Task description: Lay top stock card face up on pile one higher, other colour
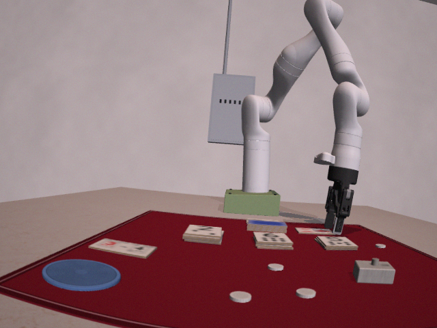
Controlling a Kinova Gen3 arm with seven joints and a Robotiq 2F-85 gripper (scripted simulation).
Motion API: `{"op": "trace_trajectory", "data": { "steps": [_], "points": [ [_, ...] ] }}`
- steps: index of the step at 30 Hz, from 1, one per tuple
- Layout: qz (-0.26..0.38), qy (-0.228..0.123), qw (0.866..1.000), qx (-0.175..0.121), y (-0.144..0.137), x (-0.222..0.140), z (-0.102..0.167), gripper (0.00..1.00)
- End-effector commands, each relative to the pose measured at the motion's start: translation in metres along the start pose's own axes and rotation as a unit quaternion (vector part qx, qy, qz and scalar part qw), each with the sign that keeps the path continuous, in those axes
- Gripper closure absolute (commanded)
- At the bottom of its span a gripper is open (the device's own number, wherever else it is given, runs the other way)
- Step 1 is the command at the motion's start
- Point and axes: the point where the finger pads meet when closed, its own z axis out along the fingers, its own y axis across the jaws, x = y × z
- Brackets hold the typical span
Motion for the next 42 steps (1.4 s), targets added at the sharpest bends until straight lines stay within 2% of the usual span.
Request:
{"op": "trace_trajectory", "data": {
  "steps": [1, 13, 22, 34, 42],
  "points": [
    [0.003, 0.002, 1.0, -0.001, 0.0, 0.0, 0.0, 0.15],
    [0.003, 0.002, 1.0, -0.001, 0.0, 0.0, -0.006, 0.15],
    [0.003, 0.002, 1.0, -0.001, 0.0, 0.002, -0.029, 0.15],
    [0.003, 0.001, 1.0, -0.001, 0.0, 0.007, -0.079, 0.15],
    [0.003, 0.001, 1.0, -0.001, 0.0, 0.008, -0.089, 0.15]
  ]
}}
